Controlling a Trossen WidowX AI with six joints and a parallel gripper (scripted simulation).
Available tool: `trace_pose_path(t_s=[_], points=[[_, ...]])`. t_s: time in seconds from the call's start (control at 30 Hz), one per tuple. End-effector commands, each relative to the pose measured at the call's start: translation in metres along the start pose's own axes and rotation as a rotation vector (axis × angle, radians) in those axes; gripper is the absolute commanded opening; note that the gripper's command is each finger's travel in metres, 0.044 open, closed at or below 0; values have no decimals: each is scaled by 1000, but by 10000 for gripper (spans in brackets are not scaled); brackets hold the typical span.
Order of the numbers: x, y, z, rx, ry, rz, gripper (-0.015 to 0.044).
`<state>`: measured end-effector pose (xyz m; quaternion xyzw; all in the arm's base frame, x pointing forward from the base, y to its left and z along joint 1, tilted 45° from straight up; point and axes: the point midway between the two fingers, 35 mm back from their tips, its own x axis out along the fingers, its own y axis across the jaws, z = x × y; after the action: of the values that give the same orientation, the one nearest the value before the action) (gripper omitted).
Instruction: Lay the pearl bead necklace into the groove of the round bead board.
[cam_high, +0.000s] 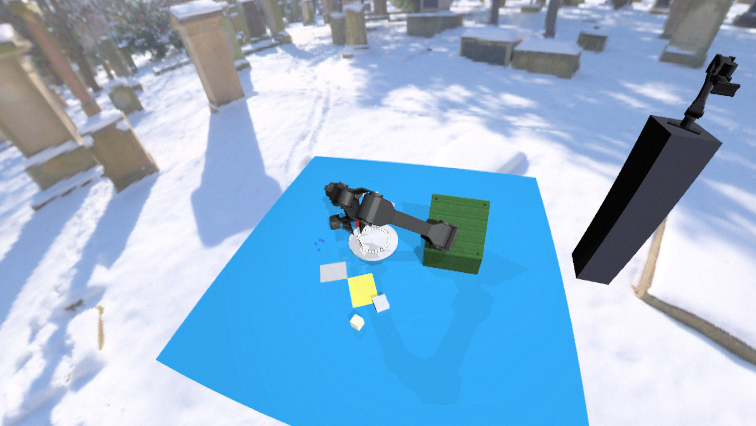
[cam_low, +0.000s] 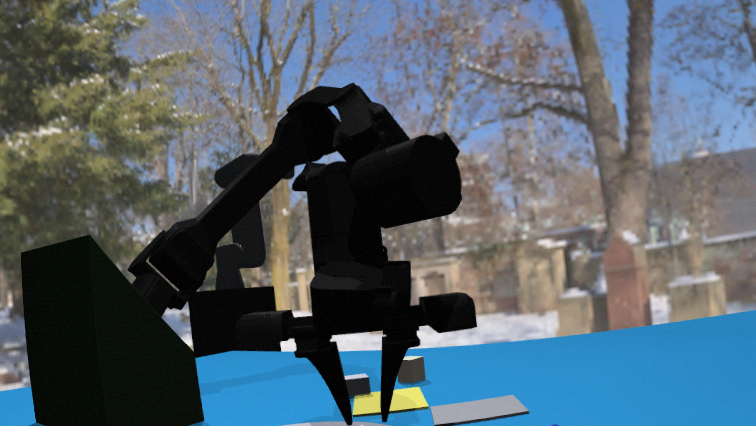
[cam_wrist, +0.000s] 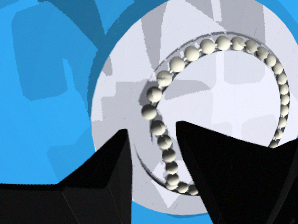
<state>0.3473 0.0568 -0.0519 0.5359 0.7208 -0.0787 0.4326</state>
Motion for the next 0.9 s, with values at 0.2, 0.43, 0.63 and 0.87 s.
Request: trace_pose_path(t_s=[0.2,0.43,0.63,0.87], points=[[5,0,1,3,0,1,120],[16,-1,1,6,1,0,120],[26,-2,1,9,2,-2,120],[28,-2,1,10,3,-2,120]])
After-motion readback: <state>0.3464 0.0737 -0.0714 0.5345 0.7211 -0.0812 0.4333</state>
